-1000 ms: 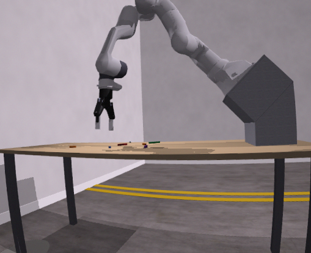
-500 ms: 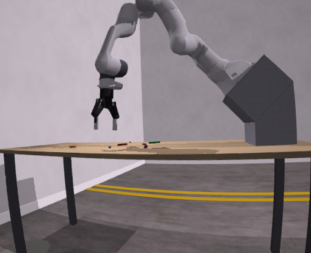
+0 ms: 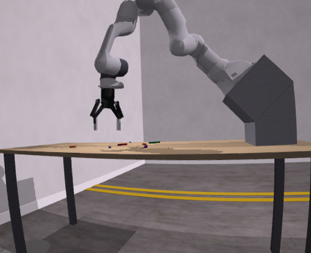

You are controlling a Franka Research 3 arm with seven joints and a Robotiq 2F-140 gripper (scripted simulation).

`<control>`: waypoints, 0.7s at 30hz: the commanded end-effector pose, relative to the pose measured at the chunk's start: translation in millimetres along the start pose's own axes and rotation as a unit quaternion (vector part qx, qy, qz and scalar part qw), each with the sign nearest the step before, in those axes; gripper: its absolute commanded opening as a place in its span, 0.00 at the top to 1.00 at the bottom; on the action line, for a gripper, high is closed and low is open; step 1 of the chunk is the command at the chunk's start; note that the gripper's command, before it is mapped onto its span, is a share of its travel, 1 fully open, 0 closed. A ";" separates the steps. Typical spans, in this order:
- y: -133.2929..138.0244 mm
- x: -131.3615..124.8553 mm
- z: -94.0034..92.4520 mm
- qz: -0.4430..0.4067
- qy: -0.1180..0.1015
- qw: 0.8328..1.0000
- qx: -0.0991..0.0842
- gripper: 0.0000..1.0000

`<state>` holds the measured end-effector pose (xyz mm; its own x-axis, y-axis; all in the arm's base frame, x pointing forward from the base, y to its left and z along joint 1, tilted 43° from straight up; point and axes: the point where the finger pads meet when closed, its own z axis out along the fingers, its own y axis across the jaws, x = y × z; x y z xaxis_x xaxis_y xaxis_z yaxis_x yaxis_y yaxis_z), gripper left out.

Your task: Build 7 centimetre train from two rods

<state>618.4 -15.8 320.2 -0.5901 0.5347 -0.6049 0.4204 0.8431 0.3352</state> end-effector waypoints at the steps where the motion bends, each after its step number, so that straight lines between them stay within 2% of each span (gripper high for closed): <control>1: -0.8 5.0 0.9 0.083 0.002 0.996 0.013 0.00; 6: -1.7 9.6 1.9 0.118 0.001 0.993 0.016 0.00; 12: -1.8 10.0 2.0 0.121 0.001 0.992 0.017 0.00; 13: -1.8 10.0 2.0 0.121 0.001 0.992 0.017 0.77; 21: -1.8 10.0 2.0 0.121 0.001 0.992 0.017 0.77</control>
<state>613.6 -13.5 312.9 -0.4861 0.6971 -0.5270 0.5543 0.7122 0.4308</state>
